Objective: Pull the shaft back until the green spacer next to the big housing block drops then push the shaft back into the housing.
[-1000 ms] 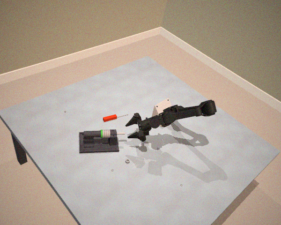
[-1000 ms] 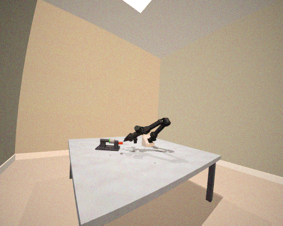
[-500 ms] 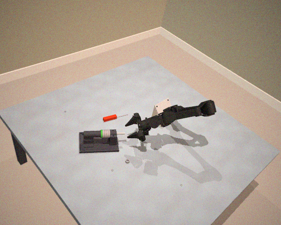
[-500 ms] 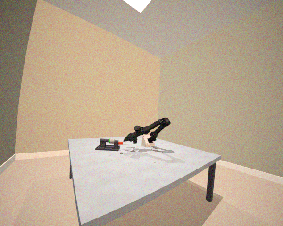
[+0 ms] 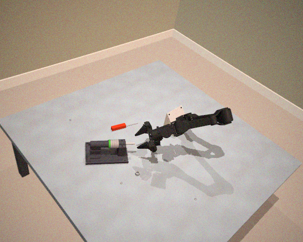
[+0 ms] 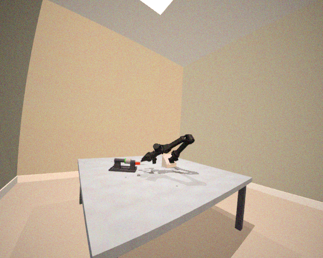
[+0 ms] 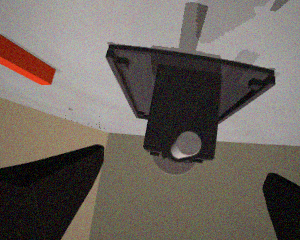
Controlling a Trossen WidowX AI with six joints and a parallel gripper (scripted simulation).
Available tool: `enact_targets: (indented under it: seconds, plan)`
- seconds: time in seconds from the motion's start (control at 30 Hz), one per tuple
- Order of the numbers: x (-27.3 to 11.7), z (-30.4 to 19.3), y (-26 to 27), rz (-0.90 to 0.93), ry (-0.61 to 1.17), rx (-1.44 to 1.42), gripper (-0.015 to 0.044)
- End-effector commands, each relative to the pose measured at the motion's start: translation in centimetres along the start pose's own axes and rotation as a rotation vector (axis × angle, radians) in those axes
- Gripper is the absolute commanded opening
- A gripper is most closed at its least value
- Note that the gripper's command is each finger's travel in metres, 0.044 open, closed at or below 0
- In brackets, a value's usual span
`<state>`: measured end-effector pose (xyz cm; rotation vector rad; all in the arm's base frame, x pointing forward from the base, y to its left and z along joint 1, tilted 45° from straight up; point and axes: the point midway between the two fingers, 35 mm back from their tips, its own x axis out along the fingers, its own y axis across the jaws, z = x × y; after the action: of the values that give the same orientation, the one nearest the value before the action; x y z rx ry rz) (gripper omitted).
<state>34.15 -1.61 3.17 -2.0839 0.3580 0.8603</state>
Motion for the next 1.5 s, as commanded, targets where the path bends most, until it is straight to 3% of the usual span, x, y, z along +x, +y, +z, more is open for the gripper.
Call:
enact_targets:
  seconds: [0.0,0.9,1.47]
  plan:
    - [0.1,0.1,0.0,-0.001,-0.005,-0.004,0.0440]
    - [4.2,0.2,0.0,-0.002,-0.004,-0.004,0.0440]
    - [4.3,0.2,0.0,-0.002,-0.004,-0.004,0.0440]
